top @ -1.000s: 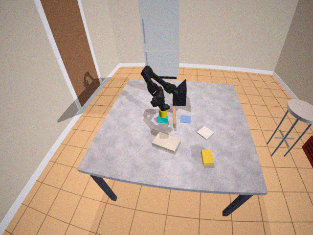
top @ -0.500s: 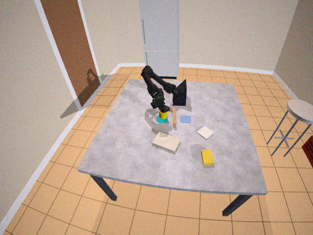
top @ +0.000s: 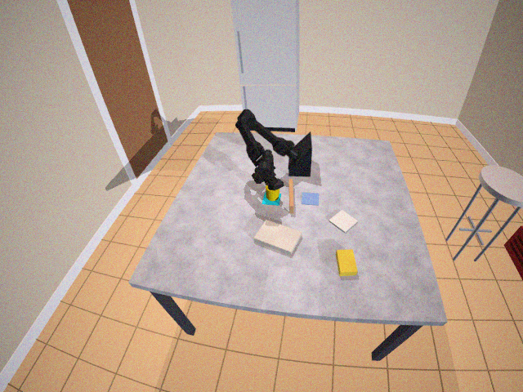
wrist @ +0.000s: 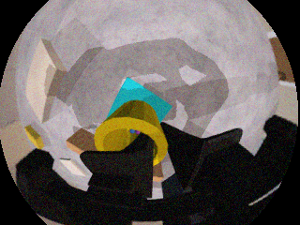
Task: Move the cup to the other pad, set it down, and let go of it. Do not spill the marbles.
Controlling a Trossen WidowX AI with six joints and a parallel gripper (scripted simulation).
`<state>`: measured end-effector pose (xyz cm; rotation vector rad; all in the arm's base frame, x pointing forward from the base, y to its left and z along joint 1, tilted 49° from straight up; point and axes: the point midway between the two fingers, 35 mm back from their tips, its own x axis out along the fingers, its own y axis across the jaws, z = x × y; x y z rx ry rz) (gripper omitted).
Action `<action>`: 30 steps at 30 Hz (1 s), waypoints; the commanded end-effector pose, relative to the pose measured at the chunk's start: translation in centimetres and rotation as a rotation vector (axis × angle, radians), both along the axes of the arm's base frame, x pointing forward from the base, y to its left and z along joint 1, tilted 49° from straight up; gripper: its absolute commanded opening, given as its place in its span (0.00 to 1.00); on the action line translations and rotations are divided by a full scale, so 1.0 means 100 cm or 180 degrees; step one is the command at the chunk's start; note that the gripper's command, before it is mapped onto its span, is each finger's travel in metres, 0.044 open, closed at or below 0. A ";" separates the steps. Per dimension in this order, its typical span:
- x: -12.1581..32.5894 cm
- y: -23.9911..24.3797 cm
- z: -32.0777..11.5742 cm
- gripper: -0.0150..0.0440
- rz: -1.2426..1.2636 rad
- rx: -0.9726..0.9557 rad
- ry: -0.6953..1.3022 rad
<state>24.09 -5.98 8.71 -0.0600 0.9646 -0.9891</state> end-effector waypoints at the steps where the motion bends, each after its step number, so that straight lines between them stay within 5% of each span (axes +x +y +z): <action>1: 0.000 0.000 0.000 0.25 0.0000 0.0001 -0.0002; 11: 0.000 0.000 0.000 0.25 0.0000 0.0001 -0.0002; 17: 0.000 0.000 0.000 0.50 0.0000 0.0001 -0.0002; 30: -0.001 0.005 0.004 0.50 0.0002 0.0005 0.0000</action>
